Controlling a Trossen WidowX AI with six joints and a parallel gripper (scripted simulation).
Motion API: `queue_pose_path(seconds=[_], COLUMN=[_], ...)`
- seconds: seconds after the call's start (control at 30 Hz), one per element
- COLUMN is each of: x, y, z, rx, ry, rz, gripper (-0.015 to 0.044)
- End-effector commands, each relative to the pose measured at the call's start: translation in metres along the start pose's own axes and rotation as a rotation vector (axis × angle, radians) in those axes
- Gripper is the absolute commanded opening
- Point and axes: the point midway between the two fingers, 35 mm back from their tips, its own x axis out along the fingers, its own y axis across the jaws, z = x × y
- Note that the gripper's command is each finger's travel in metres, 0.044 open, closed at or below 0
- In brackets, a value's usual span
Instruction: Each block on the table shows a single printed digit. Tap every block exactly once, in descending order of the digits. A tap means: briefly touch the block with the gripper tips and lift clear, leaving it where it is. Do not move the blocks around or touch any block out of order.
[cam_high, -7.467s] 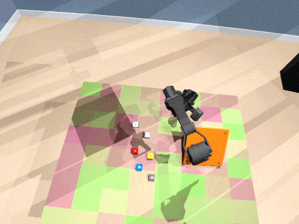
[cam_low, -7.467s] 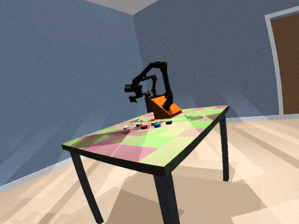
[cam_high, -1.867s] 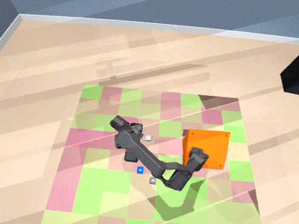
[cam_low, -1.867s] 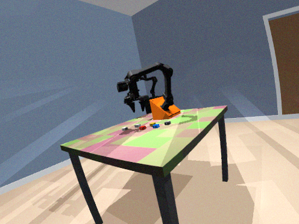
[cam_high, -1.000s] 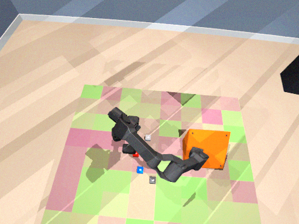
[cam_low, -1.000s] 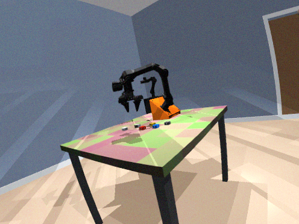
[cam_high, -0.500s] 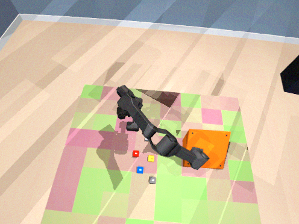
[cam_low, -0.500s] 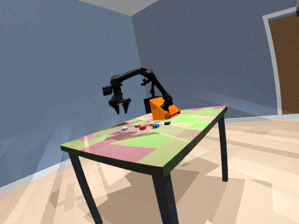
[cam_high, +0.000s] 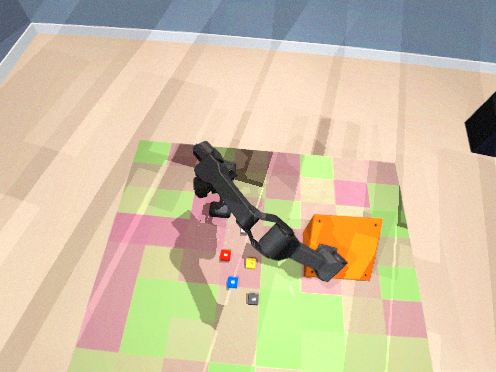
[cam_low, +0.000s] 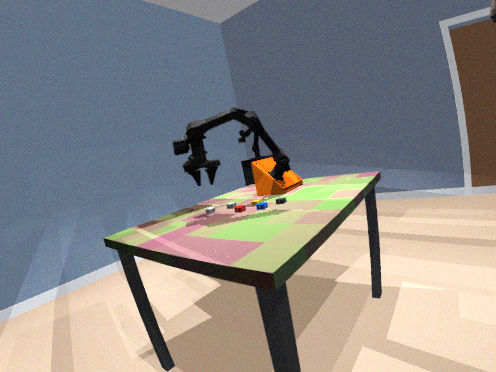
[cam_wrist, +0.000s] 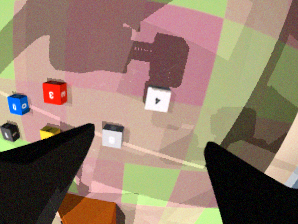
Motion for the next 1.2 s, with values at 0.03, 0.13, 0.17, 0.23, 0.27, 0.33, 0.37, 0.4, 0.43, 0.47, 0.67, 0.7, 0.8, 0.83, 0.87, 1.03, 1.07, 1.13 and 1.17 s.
queue_pose_path(seconds=[0.03, 0.13, 0.17, 0.23, 0.27, 0.33, 0.37, 0.4, 0.43, 0.47, 0.67, 0.7, 0.8, 0.83, 0.87, 1.03, 1.07, 1.13, 1.17], x=[-0.001, -0.003, -0.004, -0.004, -0.004, -0.003, -0.002, -0.001, 0.000, 0.000, 0.041, 0.058, 0.081, 0.081, 0.081, 0.081, 0.081, 0.081, 0.081], y=[0.000, 0.009, 0.013, 0.022, 0.026, 0.035, 0.040, 0.043, 0.046, 0.046, 0.045, 0.045, 0.047, 0.047, 0.047, 0.047, 0.047, 0.047, 0.047], z=[-0.001, -0.017, -0.025, -0.040, -0.048, -0.065, -0.073, -0.080, -0.084, -0.085, -0.083, -0.083, -0.086, -0.086, -0.086, -0.086, -0.086, -0.086, -0.086], rx=[-0.008, -0.007, -0.007, -0.006, -0.006, -0.005, -0.005, -0.005, -0.005, -0.005, -0.005, -0.005, -0.005, -0.005, -0.005, -0.005, -0.005, -0.005, -0.005], ry=[0.000, 0.001, 0.002, 0.002, 0.003, 0.003, 0.004, 0.004, 0.004, 0.004, 0.003, 0.003, 0.003, 0.003, 0.003, 0.003, 0.003, 0.003, 0.003], rz=[-0.003, -0.003, -0.003, -0.003, -0.003, -0.002, -0.002, -0.002, -0.001, -0.001, -0.002, -0.001, 0.001, 0.001, 0.001, 0.001, 0.001, 0.001, 0.001], gripper=[0.0400, 0.0400, 0.0400, 0.0400, 0.0400, 0.0400, 0.0400, 0.0400, 0.0400, 0.0400, 0.0295, 0.0269, 0.0190, 0.0164, 0.0138, 0.0020, 0.0020, 0.0020, 0.0020])
